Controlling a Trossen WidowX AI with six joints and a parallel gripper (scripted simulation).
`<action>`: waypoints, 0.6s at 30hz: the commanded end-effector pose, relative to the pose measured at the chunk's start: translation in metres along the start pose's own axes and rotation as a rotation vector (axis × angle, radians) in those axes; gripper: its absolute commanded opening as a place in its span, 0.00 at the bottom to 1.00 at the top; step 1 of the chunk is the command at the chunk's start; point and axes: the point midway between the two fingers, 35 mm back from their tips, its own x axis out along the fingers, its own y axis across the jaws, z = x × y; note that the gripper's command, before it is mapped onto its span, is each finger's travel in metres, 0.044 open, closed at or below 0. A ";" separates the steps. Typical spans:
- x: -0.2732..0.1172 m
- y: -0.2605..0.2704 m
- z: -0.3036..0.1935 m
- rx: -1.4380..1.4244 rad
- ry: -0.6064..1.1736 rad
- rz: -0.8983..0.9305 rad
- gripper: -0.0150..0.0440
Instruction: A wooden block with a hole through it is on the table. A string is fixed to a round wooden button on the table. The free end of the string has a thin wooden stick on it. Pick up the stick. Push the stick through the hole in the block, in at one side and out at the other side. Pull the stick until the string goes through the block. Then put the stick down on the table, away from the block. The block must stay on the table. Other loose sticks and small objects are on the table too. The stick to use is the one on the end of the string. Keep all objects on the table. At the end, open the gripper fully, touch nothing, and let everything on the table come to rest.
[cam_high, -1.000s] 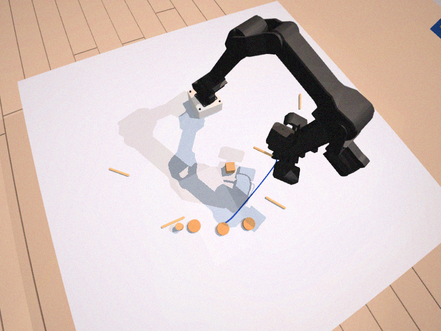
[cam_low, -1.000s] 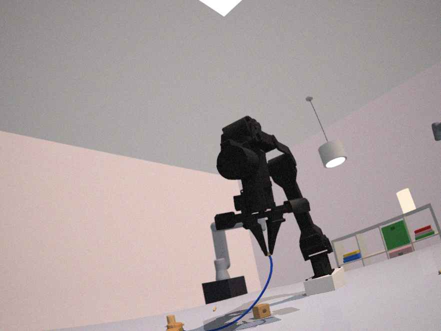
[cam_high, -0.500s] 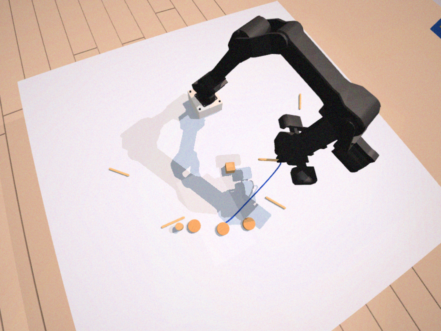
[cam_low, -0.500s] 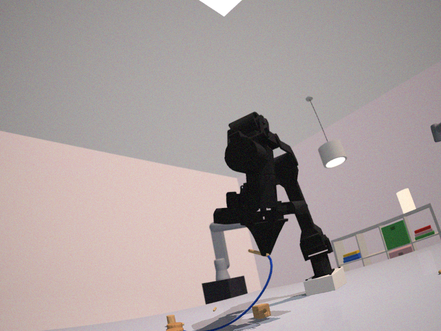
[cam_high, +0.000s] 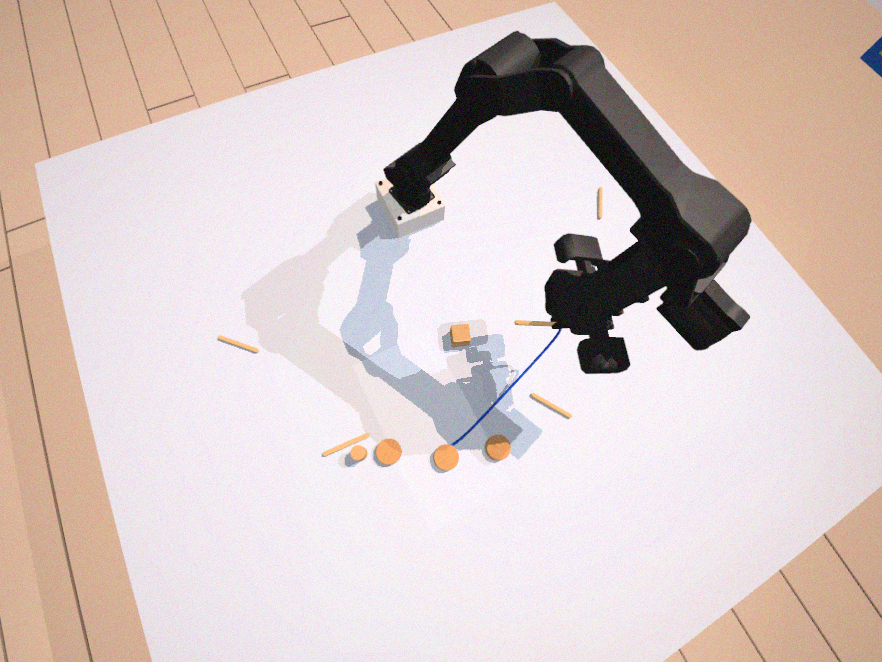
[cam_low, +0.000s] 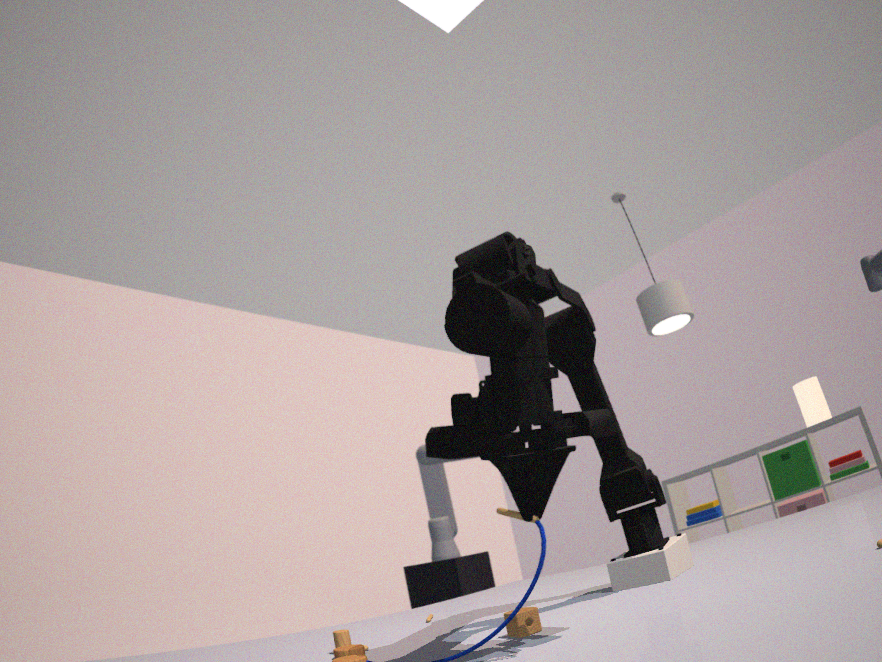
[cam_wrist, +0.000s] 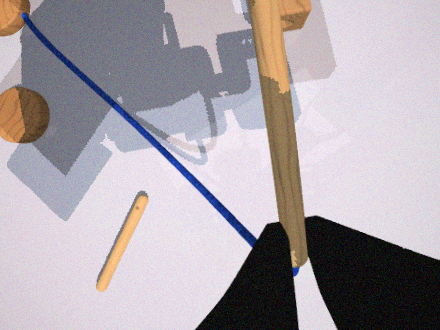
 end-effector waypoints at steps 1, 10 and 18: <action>0.003 0.000 0.000 -0.002 0.020 -0.003 0.25; 0.015 0.003 -0.001 -0.004 0.060 -0.008 0.25; 0.025 0.004 -0.001 -0.004 0.096 -0.013 0.25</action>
